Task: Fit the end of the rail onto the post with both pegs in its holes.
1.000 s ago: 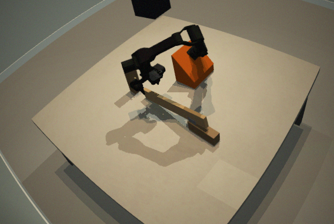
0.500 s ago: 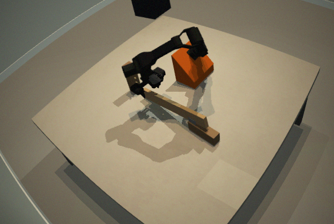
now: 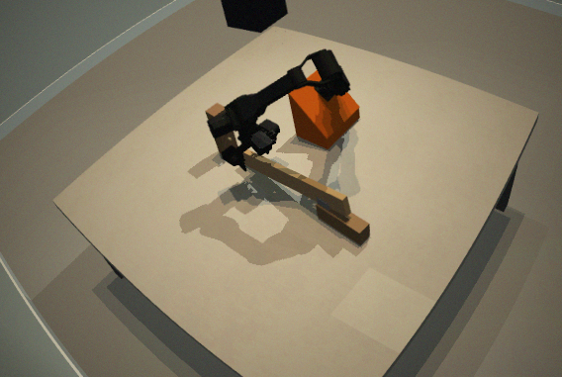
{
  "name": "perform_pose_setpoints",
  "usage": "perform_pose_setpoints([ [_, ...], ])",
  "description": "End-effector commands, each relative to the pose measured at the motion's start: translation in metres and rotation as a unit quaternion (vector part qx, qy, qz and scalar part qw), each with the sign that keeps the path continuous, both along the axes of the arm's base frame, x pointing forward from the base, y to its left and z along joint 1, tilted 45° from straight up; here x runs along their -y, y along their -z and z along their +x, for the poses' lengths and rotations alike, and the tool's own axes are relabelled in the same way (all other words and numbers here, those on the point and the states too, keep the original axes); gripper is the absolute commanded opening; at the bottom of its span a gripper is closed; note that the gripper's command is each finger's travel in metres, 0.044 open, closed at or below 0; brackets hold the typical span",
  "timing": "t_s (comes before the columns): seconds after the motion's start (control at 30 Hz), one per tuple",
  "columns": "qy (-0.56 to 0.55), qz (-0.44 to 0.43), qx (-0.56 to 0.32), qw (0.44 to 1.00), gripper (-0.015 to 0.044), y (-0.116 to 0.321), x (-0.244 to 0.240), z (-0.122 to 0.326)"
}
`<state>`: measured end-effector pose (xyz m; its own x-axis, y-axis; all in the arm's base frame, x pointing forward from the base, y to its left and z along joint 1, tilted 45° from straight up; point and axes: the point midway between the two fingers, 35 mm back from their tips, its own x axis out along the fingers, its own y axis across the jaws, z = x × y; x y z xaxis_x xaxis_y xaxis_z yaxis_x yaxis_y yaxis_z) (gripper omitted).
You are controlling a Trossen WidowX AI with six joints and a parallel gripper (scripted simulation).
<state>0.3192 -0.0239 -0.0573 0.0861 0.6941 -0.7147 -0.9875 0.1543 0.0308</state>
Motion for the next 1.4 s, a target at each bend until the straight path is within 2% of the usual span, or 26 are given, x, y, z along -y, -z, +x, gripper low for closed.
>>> perform_pose_setpoints([
  [0.0,0.003,0.005,-0.005,1.0,0.044,0.006,-0.006,-0.002],
  [0.43,0.003,0.007,-0.005,1.0,0.044,0.017,-0.02,-0.002],
  [0.9,0.003,0.007,-0.005,1.0,0.0072,0.017,-0.02,-0.002],
  [1.13,0.003,0.007,-0.005,1.0,0.0026,0.017,-0.02,-0.002],
  [1.17,0.003,0.007,-0.005,1.0,0.0,0.017,-0.02,-0.002],
  [1.37,0.003,0.007,-0.005,1.0,0.0,0.017,-0.02,-0.002],
])
